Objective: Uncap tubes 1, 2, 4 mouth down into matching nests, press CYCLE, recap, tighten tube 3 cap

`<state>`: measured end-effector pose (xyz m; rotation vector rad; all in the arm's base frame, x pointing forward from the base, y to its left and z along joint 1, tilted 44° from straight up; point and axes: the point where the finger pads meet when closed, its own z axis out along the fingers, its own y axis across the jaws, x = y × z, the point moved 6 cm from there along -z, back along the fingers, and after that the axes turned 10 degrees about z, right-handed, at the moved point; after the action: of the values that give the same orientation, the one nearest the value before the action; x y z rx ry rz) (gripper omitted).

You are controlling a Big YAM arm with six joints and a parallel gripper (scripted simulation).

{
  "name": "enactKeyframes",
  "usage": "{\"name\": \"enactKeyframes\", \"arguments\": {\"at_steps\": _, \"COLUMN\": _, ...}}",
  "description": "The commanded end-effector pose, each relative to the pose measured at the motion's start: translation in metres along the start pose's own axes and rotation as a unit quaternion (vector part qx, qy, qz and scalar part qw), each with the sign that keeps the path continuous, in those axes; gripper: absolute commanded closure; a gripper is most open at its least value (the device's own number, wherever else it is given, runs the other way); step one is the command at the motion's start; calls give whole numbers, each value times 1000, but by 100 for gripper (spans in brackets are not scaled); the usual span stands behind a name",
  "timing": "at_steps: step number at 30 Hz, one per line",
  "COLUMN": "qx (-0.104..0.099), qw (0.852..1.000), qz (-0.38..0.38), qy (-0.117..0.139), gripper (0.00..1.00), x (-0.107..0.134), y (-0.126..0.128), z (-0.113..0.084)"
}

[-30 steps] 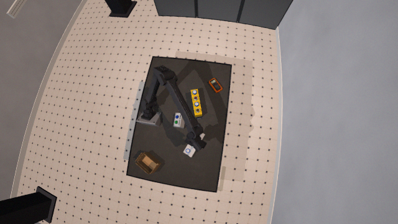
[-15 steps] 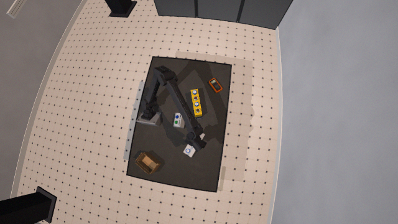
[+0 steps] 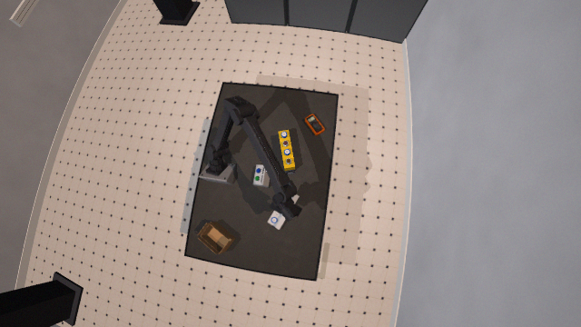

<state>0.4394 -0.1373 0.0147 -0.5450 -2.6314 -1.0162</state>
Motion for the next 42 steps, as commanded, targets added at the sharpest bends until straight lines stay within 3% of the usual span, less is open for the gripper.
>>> {"name": "enactKeyframes", "arguments": {"at_steps": 1, "qx": 3, "qw": 1000, "qz": -9, "qy": -8, "gripper": 53, "x": -8, "y": 6, "z": -4}}
{"name": "enactKeyframes", "arguments": {"at_steps": 2, "qx": 3, "qw": 1000, "qz": -2, "qy": 9, "gripper": 53, "x": -3, "y": 4, "z": 21}}
{"name": "enactKeyframes", "arguments": {"at_steps": 5, "qx": 3, "qw": 1000, "qz": -1, "qy": 9, "gripper": 53, "x": -3, "y": 4, "z": 36}}
{"name": "enactKeyframes", "arguments": {"at_steps": 7, "qx": 3, "qw": 1000, "qz": -1, "qy": 9, "gripper": 53, "x": -3, "y": 4, "z": 36}}
{"name": "enactKeyframes", "arguments": {"at_steps": 22, "qx": 3, "qw": 1000, "qz": -1, "qy": 10, "gripper": 53, "x": -1, "y": 3, "z": 111}}
{"name": "enactKeyframes", "arguments": {"at_steps": 25, "qx": 3, "qw": 1000, "qz": -10, "qy": -1, "gripper": 53, "x": -12, "y": 8, "z": 109}}
{"name": "enactKeyframes", "arguments": {"at_steps": 26, "qx": 3, "qw": 1000, "qz": -1, "qy": 10, "gripper": 53, "x": -2, "y": 3, "z": 121}}
{"name": "enactKeyframes", "arguments": {"at_steps": 31, "qx": 3, "qw": 1000, "qz": -1, "qy": 10, "gripper": 53, "x": -1, "y": 3, "z": 145}}
{"name": "enactKeyframes", "arguments": {"at_steps": 34, "qx": 3, "qw": 1000, "qz": -9, "qy": 0, "gripper": 53, "x": -11, "y": 8, "z": 140}}
{"name": "enactKeyframes", "arguments": {"at_steps": 42, "qx": 3, "qw": 1000, "qz": -7, "qy": 3, "gripper": 53, "x": -8, "y": 6, "z": 142}}
